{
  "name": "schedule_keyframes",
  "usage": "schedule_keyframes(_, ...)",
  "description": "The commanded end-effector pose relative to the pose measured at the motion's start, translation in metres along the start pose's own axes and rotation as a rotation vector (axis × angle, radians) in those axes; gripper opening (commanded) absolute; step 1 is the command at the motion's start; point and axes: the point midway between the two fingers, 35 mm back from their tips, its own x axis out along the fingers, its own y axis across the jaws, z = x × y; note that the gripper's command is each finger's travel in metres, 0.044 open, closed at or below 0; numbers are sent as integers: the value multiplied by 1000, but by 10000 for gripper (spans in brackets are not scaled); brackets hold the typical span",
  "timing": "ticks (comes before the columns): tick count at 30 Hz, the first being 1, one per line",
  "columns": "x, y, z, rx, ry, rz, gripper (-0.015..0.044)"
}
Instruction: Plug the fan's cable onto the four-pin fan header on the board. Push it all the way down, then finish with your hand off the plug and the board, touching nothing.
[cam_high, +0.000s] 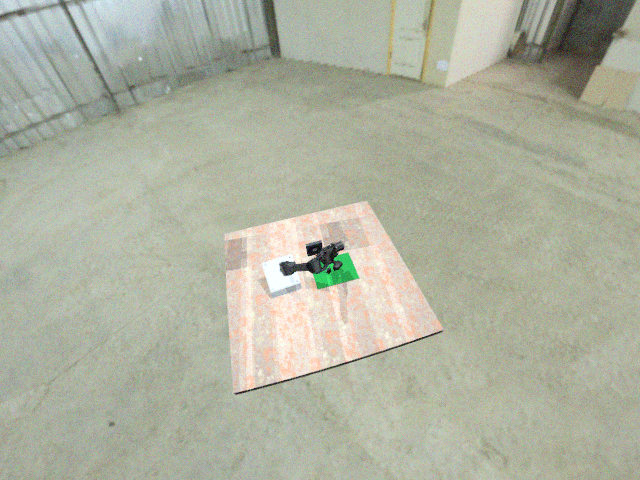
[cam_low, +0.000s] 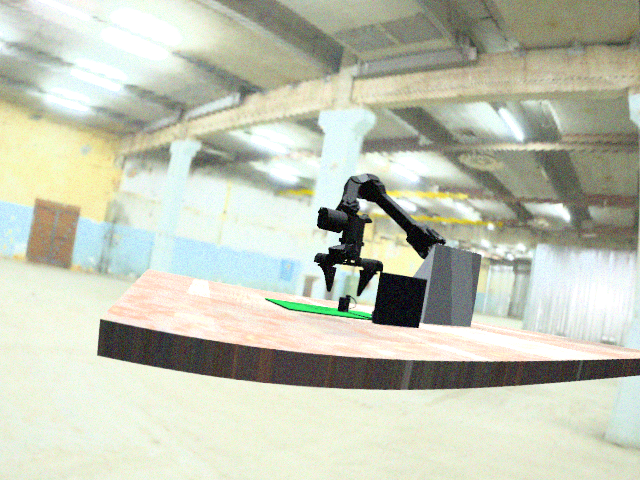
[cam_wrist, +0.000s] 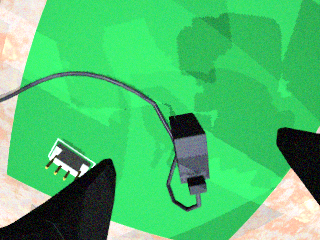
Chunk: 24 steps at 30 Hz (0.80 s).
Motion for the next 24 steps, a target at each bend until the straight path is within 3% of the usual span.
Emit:
schedule_keyframes(1,8,2,-2,-13,10,-1,440)
schedule_keyframes(24,38,2,-4,-13,12,-4,440)
